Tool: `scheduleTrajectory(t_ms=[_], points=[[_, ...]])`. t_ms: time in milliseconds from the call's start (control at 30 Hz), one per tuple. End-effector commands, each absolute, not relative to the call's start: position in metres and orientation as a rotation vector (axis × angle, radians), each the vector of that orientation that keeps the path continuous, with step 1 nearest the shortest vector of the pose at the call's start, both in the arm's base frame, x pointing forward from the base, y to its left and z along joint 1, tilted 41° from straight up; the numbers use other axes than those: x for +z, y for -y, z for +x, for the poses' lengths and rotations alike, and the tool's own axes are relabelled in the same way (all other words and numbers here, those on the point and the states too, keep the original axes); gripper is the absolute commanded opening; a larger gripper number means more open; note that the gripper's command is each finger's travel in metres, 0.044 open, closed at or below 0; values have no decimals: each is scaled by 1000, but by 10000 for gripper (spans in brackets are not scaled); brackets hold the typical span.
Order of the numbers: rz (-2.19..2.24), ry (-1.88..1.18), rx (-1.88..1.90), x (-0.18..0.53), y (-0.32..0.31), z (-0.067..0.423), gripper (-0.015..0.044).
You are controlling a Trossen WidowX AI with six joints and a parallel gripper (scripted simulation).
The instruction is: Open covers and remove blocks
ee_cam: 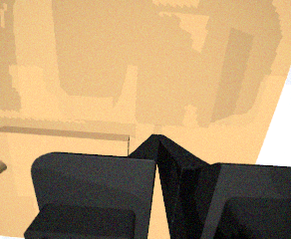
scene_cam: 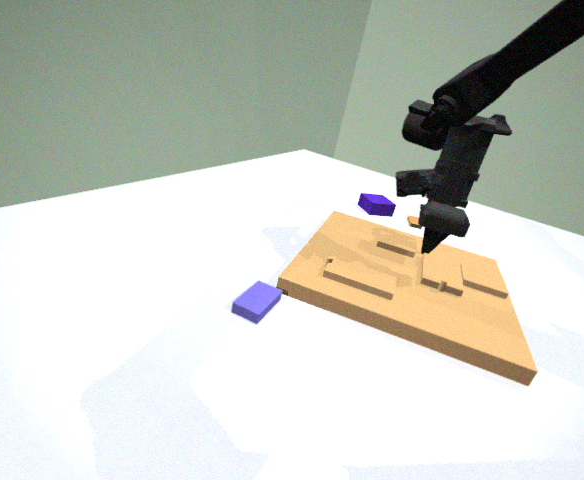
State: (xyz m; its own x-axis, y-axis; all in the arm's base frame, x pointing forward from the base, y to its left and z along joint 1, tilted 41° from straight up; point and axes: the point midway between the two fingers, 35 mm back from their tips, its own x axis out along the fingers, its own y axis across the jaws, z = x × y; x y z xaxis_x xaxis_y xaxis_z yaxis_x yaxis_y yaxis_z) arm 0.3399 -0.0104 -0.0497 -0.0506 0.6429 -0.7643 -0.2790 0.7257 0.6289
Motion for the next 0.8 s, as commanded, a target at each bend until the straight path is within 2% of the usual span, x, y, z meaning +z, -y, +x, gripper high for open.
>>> scheduleTrajectory(t_ms=[0,767], points=[[324,-1430,765,-47,11,346,0],[323,-1429,765,-44,7,369,0]])
